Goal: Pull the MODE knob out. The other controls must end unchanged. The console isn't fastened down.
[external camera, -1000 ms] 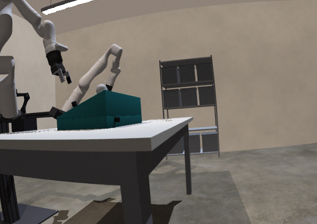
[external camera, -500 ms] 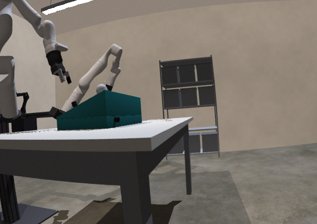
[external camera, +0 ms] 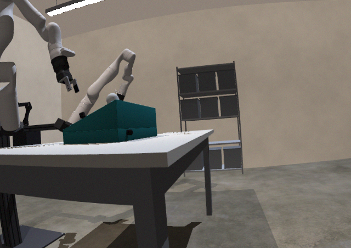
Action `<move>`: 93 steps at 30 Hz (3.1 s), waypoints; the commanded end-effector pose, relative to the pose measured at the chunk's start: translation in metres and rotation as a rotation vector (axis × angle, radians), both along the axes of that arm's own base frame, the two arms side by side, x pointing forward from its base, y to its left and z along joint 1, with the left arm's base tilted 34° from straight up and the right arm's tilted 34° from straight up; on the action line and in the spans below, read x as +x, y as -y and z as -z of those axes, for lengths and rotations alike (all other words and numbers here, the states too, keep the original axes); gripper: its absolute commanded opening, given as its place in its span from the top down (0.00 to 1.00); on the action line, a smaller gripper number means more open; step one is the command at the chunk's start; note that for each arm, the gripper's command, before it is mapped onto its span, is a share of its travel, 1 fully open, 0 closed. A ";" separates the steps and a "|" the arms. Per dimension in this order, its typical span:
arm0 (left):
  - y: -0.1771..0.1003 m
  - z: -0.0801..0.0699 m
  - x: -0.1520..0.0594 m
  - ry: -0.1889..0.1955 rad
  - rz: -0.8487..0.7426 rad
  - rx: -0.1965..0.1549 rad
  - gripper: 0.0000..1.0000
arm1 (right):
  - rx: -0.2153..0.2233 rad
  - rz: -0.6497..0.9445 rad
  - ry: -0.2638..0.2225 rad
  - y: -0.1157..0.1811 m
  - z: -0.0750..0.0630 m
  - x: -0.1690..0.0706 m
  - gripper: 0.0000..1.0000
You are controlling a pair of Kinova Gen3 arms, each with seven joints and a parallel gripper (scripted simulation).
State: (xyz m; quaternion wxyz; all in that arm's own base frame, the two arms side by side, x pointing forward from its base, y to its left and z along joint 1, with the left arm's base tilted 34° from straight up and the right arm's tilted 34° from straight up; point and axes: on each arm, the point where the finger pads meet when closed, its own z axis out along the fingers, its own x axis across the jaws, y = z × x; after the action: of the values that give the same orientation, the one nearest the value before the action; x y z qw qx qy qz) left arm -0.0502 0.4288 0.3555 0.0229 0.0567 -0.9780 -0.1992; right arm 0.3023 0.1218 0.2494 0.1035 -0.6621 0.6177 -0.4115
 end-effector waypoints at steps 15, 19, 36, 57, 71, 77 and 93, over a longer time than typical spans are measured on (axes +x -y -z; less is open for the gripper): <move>0.000 0.000 0.000 0.000 -0.001 0.001 0.00 | 0.000 -0.001 0.000 0.000 0.000 0.000 0.00; 0.000 0.000 0.000 0.000 -0.001 0.001 0.00 | 0.000 -0.001 0.000 0.000 0.000 0.000 0.00; 0.000 0.000 0.000 0.000 -0.001 0.001 0.00 | 0.000 -0.001 0.001 0.000 0.001 0.001 0.00; 0.000 0.000 0.000 0.000 -0.001 0.001 0.00 | 0.000 -0.001 0.001 0.014 0.024 0.026 0.00; 0.000 0.000 0.000 0.000 -0.001 0.001 0.00 | 0.000 -0.001 0.001 0.030 0.053 0.056 0.00; 0.000 0.000 0.000 0.000 -0.001 0.001 0.00 | 0.000 -0.001 0.001 0.035 0.062 0.066 0.00; 0.000 0.000 0.000 0.000 -0.001 0.001 0.00 | 0.000 -0.001 0.001 0.048 0.084 0.089 0.00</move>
State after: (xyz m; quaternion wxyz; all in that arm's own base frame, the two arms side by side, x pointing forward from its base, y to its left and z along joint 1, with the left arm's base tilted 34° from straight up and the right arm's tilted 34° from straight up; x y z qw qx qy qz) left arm -0.0502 0.4288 0.3555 0.0229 0.0567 -0.9780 -0.1992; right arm 0.3874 0.0746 0.1680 0.1024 -0.6621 0.6183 -0.4110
